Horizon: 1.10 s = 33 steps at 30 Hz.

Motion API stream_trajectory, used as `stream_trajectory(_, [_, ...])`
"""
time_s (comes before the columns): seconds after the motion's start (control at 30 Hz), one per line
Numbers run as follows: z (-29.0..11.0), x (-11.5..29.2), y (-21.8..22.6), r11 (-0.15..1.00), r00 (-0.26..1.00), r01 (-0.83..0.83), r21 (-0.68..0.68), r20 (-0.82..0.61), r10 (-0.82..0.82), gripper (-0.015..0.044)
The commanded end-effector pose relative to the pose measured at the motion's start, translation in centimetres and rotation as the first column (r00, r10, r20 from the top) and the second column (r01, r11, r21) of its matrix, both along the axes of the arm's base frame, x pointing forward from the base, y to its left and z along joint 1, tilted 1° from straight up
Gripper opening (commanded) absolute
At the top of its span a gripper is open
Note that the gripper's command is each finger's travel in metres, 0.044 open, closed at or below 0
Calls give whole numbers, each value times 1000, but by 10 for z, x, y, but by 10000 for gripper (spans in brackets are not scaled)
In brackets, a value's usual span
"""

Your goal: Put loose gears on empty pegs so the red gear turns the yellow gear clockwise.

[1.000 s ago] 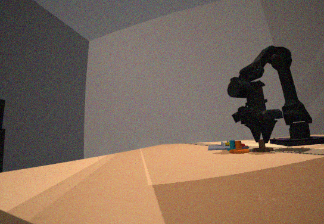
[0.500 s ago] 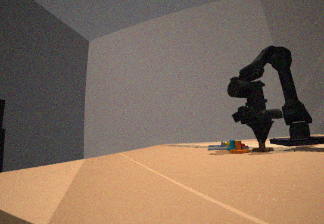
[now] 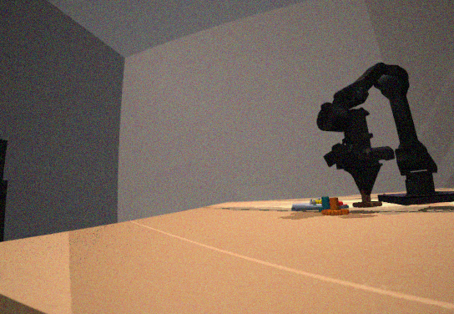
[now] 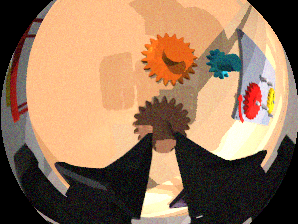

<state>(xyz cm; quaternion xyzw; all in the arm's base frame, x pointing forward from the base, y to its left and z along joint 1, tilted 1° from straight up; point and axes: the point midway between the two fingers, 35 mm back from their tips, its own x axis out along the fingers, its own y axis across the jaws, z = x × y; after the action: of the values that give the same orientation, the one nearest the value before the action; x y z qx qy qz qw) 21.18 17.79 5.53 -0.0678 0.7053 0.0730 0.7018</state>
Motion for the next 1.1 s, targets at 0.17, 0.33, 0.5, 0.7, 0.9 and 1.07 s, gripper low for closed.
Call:
stream_trajectory(0.17, [21,2,4,1000,1000,1,7,4,-1,0])
stream_trajectory(0.33, [33,3,5,1000,1000,1,8,6,-1,0])
stream_trajectory(0.5, [44,3,6,1000,1000,1,7,6,-1,0])
stream_trajectory(0.7, [57,2,6,1000,1000,2,7,6,-2,0])
stream_trajectory(0.9, [71,1,6,1000,1000,2,6,6,-2,0])
stream_trajectory(1.07, [82,0,6,1000,1000,3,6,5,-3,0])
